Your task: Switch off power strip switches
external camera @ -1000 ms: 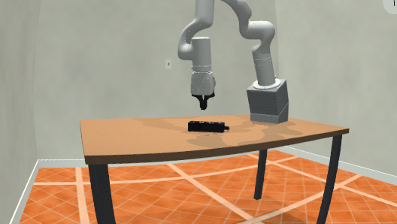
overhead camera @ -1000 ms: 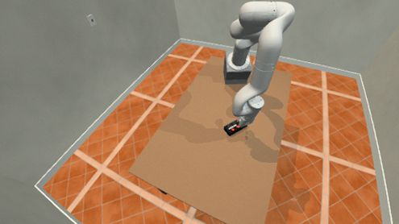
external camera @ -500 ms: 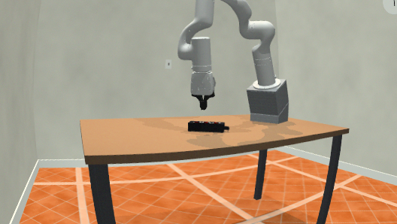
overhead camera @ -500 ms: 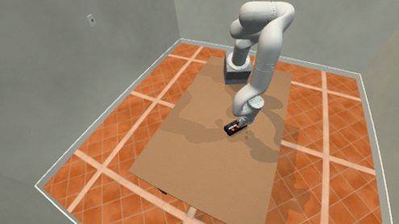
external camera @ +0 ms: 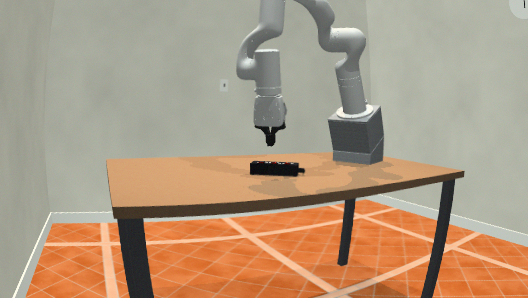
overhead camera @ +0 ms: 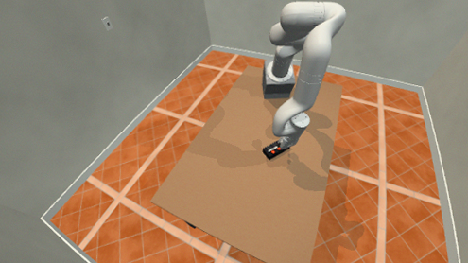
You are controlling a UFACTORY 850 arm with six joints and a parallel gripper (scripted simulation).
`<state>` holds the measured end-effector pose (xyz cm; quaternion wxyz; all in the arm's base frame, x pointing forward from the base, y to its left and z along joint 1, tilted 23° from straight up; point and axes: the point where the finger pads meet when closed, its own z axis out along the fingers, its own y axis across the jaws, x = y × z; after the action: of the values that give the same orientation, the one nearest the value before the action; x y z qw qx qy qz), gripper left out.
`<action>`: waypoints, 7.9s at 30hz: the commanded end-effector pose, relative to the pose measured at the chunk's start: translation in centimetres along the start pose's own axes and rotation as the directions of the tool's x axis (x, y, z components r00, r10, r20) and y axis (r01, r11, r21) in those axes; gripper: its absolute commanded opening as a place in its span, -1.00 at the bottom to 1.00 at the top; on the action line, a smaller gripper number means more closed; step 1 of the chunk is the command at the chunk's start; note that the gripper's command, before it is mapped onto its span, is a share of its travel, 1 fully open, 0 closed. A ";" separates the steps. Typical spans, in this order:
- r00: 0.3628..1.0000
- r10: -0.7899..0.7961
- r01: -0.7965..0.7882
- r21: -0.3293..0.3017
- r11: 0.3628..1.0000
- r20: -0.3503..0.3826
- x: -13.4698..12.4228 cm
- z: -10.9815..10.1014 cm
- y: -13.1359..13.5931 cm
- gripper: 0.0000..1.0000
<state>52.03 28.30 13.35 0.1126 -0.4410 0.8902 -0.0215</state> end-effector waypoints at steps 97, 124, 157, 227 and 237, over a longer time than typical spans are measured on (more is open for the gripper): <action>1.000 0.000 0.000 -0.004 1.000 0.002 -0.8 4.8 0.1 -1.00; 1.000 0.000 0.000 0.001 1.000 0.001 -0.1 -0.1 0.0 -1.00; 1.000 0.000 0.000 0.001 1.000 0.001 -0.1 -0.1 0.0 -1.00; 0.934 0.005 -0.005 0.001 1.000 -0.357 3.3 2.9 -0.1 1.00; 0.934 0.005 -0.005 0.001 1.000 -0.357 3.3 2.9 -0.1 1.00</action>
<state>50.72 25.78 9.89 -0.0515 -0.4277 0.8968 -0.1008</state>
